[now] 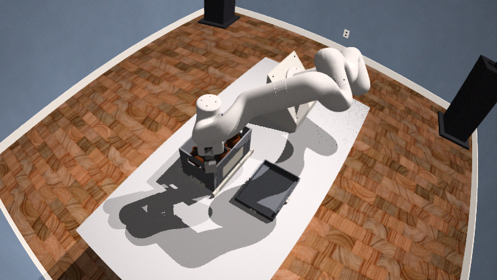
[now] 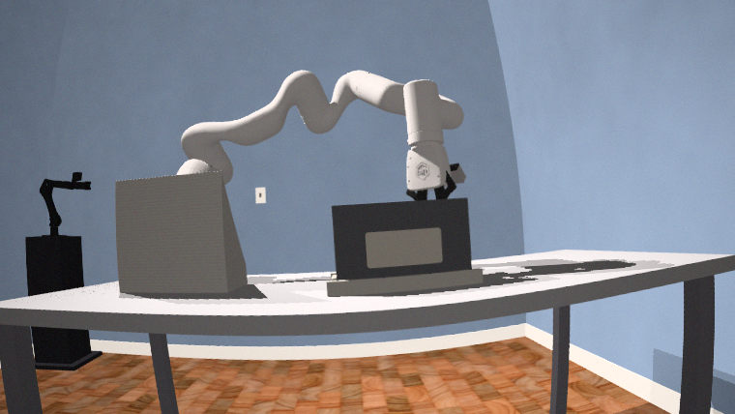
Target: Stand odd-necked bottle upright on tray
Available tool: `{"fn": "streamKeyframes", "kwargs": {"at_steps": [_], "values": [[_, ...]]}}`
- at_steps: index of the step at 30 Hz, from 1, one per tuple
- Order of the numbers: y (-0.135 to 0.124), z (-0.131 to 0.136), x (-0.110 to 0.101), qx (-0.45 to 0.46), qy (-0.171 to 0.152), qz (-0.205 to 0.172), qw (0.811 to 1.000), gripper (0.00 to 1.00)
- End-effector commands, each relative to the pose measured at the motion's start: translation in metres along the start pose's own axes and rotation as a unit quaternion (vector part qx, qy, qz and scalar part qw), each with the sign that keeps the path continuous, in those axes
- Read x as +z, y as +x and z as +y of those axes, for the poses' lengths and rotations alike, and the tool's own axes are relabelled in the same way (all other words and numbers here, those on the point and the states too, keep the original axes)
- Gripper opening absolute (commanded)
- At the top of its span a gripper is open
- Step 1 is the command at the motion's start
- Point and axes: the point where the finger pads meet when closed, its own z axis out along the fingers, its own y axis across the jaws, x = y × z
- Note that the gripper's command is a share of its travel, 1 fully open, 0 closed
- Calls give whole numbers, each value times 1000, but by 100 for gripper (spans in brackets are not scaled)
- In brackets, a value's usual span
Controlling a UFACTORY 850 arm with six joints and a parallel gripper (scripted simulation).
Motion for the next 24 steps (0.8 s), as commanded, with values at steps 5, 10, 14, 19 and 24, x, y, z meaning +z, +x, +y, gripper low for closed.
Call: {"fn": "streamKeyframes", "kwargs": {"at_steps": [5, 10, 14, 19, 24], "values": [[1, 1, -1, 0, -1, 0, 1000, 0], [1, 1, -1, 0, -1, 0, 1000, 65], [1, 1, -1, 0, -1, 0, 1000, 65], [1, 1, -1, 0, -1, 0, 1000, 65], [1, 1, -1, 0, -1, 0, 1000, 65]]}}
